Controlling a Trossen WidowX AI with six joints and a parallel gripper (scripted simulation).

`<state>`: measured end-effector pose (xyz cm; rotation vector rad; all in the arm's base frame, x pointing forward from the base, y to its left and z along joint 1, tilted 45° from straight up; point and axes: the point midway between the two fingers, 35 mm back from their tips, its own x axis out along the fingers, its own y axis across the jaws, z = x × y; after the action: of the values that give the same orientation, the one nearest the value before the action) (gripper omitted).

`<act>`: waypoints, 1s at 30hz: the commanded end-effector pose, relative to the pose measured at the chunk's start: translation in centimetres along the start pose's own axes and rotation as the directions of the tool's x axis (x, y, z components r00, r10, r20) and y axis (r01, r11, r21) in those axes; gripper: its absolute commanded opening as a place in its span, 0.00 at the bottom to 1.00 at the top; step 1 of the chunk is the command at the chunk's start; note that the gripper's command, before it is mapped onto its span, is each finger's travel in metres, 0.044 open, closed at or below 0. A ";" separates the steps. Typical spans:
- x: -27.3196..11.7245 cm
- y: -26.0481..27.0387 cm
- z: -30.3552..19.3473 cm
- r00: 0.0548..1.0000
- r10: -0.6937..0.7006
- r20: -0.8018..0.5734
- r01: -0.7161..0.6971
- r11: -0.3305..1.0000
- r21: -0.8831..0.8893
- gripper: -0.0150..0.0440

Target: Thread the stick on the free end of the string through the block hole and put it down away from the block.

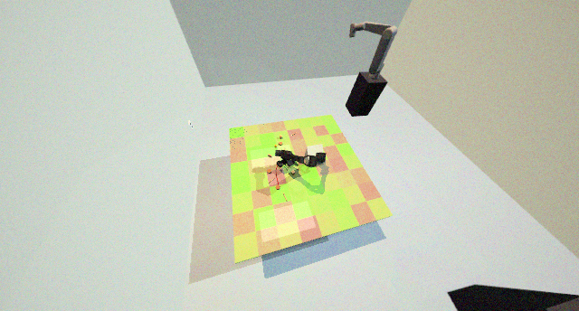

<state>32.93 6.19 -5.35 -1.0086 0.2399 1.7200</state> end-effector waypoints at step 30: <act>0.4 0.7 3.3 1.000 0.003 0.006 -0.003 1.000 0.007 0.25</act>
<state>30.94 8.03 -3.75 -1.0072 0.2398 1.7223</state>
